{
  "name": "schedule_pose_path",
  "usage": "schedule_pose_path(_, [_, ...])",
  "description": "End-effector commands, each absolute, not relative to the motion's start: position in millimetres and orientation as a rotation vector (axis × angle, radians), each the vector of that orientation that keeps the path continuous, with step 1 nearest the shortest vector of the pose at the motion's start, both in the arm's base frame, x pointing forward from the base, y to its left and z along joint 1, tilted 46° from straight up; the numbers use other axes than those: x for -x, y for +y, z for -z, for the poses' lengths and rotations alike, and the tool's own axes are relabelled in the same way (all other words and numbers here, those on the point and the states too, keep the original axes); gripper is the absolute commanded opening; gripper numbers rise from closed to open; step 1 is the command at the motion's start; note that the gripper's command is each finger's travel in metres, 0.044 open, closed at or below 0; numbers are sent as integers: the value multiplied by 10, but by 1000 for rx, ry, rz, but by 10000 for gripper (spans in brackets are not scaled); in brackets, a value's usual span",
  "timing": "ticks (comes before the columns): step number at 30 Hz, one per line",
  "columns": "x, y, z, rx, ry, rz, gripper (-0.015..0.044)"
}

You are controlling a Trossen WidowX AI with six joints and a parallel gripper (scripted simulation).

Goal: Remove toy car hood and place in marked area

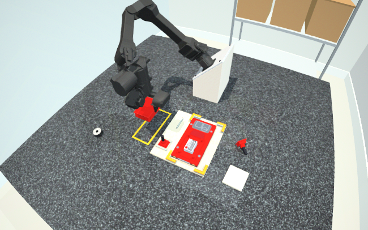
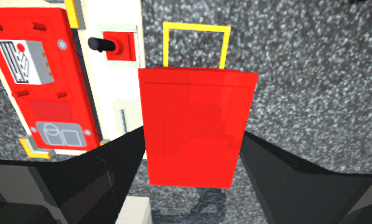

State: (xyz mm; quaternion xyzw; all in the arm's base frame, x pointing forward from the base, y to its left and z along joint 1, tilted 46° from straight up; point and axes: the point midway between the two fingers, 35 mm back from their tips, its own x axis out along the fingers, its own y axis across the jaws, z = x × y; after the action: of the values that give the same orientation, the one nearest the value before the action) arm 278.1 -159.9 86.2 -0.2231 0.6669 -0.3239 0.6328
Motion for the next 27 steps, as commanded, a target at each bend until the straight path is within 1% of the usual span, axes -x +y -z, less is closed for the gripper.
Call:
schedule_pose_path(1, [-2778, -1617, -839, 517, 1528, 739, 0])
schedule_pose_path(27, [-2771, -1775, -679, 516, 1528, 738, 0])
